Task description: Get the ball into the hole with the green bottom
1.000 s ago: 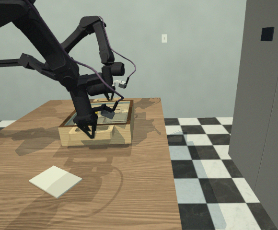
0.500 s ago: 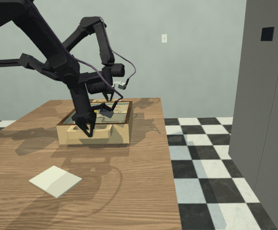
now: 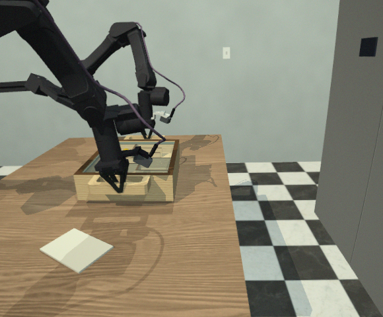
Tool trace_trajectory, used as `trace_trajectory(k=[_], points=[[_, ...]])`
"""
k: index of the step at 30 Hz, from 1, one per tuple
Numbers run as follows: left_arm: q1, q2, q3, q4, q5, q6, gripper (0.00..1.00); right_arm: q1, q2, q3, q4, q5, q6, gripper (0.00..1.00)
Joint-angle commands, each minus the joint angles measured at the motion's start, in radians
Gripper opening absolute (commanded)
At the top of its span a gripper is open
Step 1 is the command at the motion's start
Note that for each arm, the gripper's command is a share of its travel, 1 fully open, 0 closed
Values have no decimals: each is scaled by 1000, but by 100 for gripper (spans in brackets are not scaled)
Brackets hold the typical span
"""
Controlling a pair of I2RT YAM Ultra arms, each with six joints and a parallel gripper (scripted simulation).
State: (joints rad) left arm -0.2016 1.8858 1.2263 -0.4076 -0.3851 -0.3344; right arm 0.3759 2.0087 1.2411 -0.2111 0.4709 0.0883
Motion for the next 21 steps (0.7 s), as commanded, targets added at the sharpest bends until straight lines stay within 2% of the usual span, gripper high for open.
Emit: trace_trajectory(k=[1, 3, 4, 5, 6, 7, 9, 10, 12, 17, 20, 21], points=[[13, -28, 71, -10, -17, 32, 0, 28, -28, 83, 2, 44, -8, 0], [13, -28, 71, -10, -17, 32, 0, 28, -28, 83, 2, 44, -8, 0], [-15, -29, 90, -79, -45, -3, 0, 7, -1, 105, -34, -14, -14, 0], [-28, -48, 53, 1, -75, -6, 0, -6, -36, 49, 96, -18, -44, 0], [-32, -46, 21, 17, -90, -12, 0, -9, -40, 18, 121, -29, -49, 0], [-26, -49, -2, 74, -51, 24, 0, 14, -48, 2, 120, 28, -28, 0], [-43, -63, -29, 57, -110, -14, 0, -9, -46, -36, 184, -37, -57, 0], [-36, -67, -49, 114, -65, 23, 0, 13, -51, -49, 175, 24, -35, 0], [-32, -76, -77, 157, -37, 43, 0, 27, -68, -68, 185, 51, -26, 0], [23, -78, -20, 118, 28, 74, 0, 51, -75, 7, 47, 106, -3, 0], [14, -75, -23, 120, -1, 59, 0, 52, -76, 4, 83, 86, -11, 0], [27, -51, 3, 70, 44, 69, 0, 56, -68, 34, -3, 109, 9, 0]])
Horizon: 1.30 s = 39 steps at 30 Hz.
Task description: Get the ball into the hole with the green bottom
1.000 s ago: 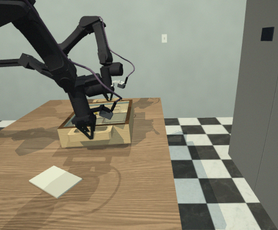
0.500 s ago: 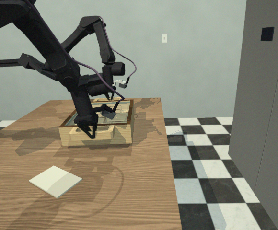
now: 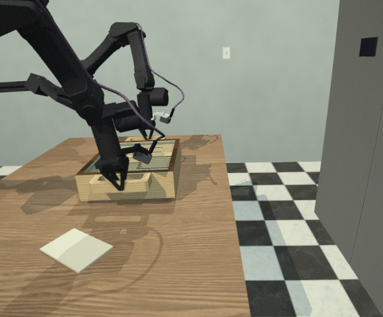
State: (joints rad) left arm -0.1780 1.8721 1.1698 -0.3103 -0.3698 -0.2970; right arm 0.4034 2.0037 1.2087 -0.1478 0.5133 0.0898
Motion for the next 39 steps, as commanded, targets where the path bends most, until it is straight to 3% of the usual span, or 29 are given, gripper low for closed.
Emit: trace_trajectory(k=[1, 3, 7, 11, 13, 16, 18, 24, 34, 39], points=[[-26, -43, 76, -84, -38, -10, 0, 15, -62, 78, -57, -2, -19, 0], [-34, 9, 103, -115, -41, -20, 0, -12, -55, 100, -79, -16, -18, 0], [-31, -4, 138, -161, -31, -30, 0, -6, 0, 137, -127, -29, 12, 0], [-35, -19, 77, -115, -31, -25, 0, 1, -40, 120, -59, -5, 11, 0], [-47, -32, 65, -78, -79, -43, 0, -28, -41, 47, 24, -52, -29, 0], [-42, -28, 63, -101, -53, -25, 0, -8, -35, 52, -24, -21, -7, 0], [-14, -45, 28, 8, -14, 13, 0, 10, -55, 27, 19, 31, 1, 0], [-45, -63, -1, 44, -62, 11, 0, 12, -68, -7, 96, 18, -36, 0], [-41, -60, 30, 21, -59, 8, 0, 9, -69, 20, 80, 12, -37, 0], [-1, 5, 90, -93, -25, 1, 0, 8, -55, 84, -68, 7, 0, 0]])
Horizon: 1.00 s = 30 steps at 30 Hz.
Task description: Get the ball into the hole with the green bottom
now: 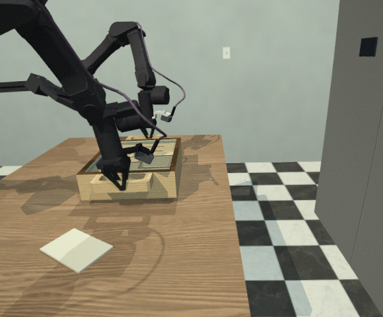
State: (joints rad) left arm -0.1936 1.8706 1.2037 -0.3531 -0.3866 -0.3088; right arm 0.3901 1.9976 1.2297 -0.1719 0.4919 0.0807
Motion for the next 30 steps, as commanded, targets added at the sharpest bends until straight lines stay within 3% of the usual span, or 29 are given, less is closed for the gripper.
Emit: trace_trajectory(k=[1, 2, 4, 6, 14, 15, 24, 29, 30], points=[[12, -5, 67, -61, 4, 12, 0, 22, -37, 75, -59, 29, 13, 0], [9, -4, 78, -74, 5, 11, 0, 21, 17, 88, -72, 29, 16, 0], [-16, -10, 97, -112, -15, -14, 0, 14, -2, 107, -93, -8, 19, 0], [6, -12, 96, -66, 6, 10, 0, 18, -22, 107, -74, 34, 25, 0], [-7, -19, 89, -44, 0, 7, 0, 22, -36, 101, -47, 31, 27, 0], [10, -20, 27, -2, 1, 16, 0, 25, -35, 39, -19, 44, 15, 0], [-26, -58, -36, 92, -41, 22, 0, 29, -68, -29, 116, 43, -26, 0], [-25, -58, -6, 52, -43, 18, 0, 23, -68, -3, 95, 32, -27, 0], [-34, -55, 22, -30, -66, -15, 0, 3, -59, 23, 41, -25, -30, 0]])
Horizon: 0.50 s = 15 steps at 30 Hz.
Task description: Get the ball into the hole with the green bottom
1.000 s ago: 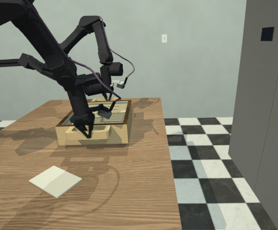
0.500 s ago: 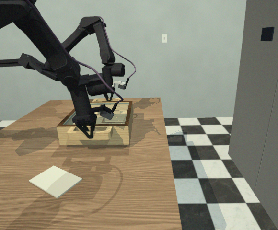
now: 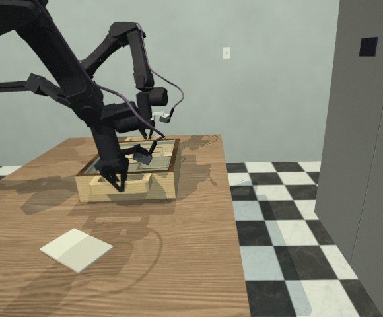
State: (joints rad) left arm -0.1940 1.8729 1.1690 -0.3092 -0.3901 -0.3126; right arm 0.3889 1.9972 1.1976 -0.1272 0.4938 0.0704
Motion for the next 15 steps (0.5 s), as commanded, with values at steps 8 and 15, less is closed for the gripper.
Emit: trace_trajectory(k=[8, 15], points=[[-35, -15, 132, -172, -59, -35, 0, -22, -6, 123, -78, -54, -5, 0], [-36, -34, 103, -126, -53, -21, 0, -5, -29, 77, -30, -22, 2, 0]])
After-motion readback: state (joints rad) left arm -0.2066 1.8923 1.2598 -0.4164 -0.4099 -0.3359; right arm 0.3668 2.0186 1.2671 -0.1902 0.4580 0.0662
